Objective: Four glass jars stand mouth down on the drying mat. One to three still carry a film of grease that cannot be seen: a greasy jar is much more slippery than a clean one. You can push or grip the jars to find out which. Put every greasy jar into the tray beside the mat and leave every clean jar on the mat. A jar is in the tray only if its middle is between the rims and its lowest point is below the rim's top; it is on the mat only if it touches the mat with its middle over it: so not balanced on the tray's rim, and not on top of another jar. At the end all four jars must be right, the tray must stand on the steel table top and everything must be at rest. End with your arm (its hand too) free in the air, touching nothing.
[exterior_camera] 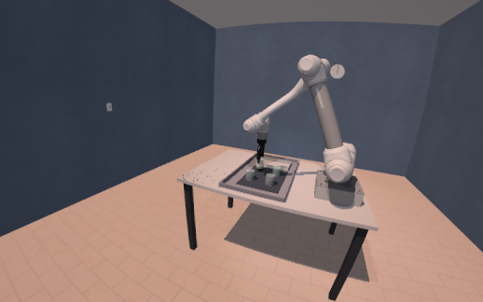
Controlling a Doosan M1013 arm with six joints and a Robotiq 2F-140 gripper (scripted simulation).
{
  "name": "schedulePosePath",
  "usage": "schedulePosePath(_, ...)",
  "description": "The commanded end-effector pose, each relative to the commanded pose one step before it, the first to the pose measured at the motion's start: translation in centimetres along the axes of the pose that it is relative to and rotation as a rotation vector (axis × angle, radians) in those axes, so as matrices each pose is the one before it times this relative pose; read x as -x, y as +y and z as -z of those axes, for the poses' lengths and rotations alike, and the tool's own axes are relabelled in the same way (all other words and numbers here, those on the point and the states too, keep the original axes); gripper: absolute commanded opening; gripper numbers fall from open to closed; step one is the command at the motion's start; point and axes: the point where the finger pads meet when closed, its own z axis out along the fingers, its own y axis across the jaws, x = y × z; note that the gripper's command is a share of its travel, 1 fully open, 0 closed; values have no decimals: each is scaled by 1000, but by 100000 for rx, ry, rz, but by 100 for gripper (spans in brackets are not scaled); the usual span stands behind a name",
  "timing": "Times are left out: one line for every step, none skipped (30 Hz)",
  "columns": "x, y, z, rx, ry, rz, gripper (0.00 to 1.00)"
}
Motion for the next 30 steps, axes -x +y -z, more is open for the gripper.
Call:
schedulePosePath(2, 4, 694, 18, -10, 2, 0)
schedulePosePath(0, 0, 262, 0, 0, 0, 0)
schedulePosePath(0, 0, 262, 0, 0, 0, 0)
schedulePosePath(0, 0, 262, 0, 0, 0, 0)
schedulePosePath(0, 0, 0, 0, 0, 0, 0)
schedulePosePath(0, 0, 0, 0, 0, 0, 0)
schedulePosePath(0, 0, 262, 0, 0, 0, 0)
schedulePosePath(0, 0, 262, 0, 0, 0, 0)
schedulePosePath(0, 0, 262, 0, 0, 0, 0)
schedulePosePath(0, 0, 262, 0, 0, 0, 0)
schedulePosePath(0, 0, 262, 0, 0, 0, 0)
schedulePosePath(0, 0, 262, 0, 0, 0, 0)
schedulePosePath(0, 0, 262, 0, 0, 0, 0)
schedulePosePath(0, 0, 262, 0, 0, 0, 0)
schedulePosePath(0, 0, 262, 0, 0, 0, 0)
schedulePosePath(0, 0, 262, 0, 0, 0, 0)
schedulePosePath(0, 0, 262, 0, 0, 0, 0)
schedulePosePath(0, 0, 262, 0, 0, 0, 0)
schedulePosePath(0, 0, 262, 0, 0, 0, 0)
schedulePosePath(0, 0, 262, 0, 0, 0, 0)
schedulePosePath(0, 0, 262, 0, 0, 0, 0)
schedulePosePath(0, 0, 0, 0, 0, 0, 0)
schedulePosePath(0, 0, 0, 0, 0, 0, 0)
schedulePosePath(0, 0, 262, 0, 0, 0, 0)
schedulePosePath(0, 0, 262, 0, 0, 0, 0)
schedulePosePath(0, 0, 262, 0, 0, 0, 0)
schedulePosePath(0, 0, 262, 0, 0, 0, 0)
schedulePosePath(0, 0, 262, 0, 0, 0, 0)
schedulePosePath(0, 0, 262, 0, 0, 0, 0)
schedulePosePath(0, 0, 262, 0, 0, 0, 0)
